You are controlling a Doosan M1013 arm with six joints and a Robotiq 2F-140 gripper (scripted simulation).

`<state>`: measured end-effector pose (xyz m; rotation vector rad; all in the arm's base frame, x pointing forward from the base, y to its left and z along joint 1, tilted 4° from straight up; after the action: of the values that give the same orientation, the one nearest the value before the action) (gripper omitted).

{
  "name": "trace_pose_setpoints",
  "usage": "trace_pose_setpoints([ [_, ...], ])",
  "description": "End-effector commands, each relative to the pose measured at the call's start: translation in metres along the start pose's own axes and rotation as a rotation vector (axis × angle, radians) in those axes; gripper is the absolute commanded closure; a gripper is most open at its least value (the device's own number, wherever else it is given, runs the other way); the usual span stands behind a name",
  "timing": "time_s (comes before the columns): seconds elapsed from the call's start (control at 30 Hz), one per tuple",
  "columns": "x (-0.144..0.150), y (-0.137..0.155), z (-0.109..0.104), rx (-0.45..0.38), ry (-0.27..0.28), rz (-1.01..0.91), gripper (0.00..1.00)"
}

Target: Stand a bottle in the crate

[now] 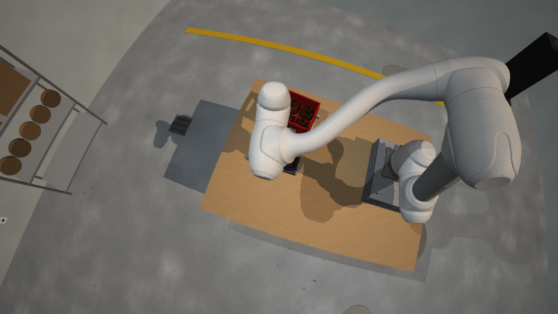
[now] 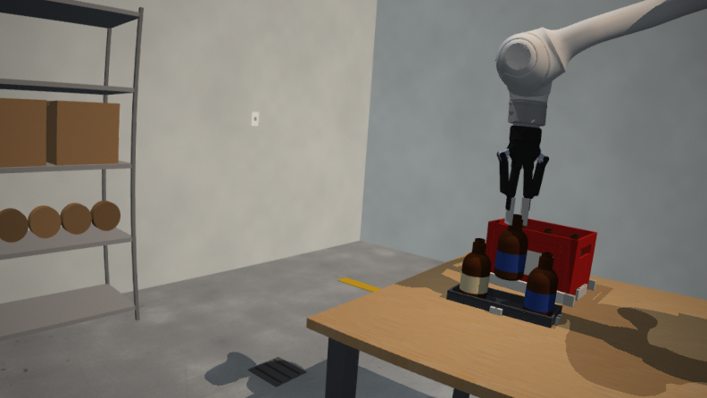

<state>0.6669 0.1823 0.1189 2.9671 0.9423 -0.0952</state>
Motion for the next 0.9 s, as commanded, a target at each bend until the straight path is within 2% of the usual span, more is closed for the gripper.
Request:
trace_pose_setpoints([
  [0.0, 0.0, 0.0, -0.0009, 0.0, 0.0, 0.0, 1.0],
  [0.87, 0.0, 0.0, -0.0036, 0.0, 0.0, 0.0, 1.0],
])
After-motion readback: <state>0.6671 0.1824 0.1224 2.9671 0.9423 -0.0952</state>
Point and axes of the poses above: the point where the finger pads meet when closed, its own z axis out along the fingers, its own x axis across the jaws, y = z × x, the point moved 3 cm from there along -z, back along the fingers, and after that the axes turned 13 degrees about z, right-handed, at the moved point
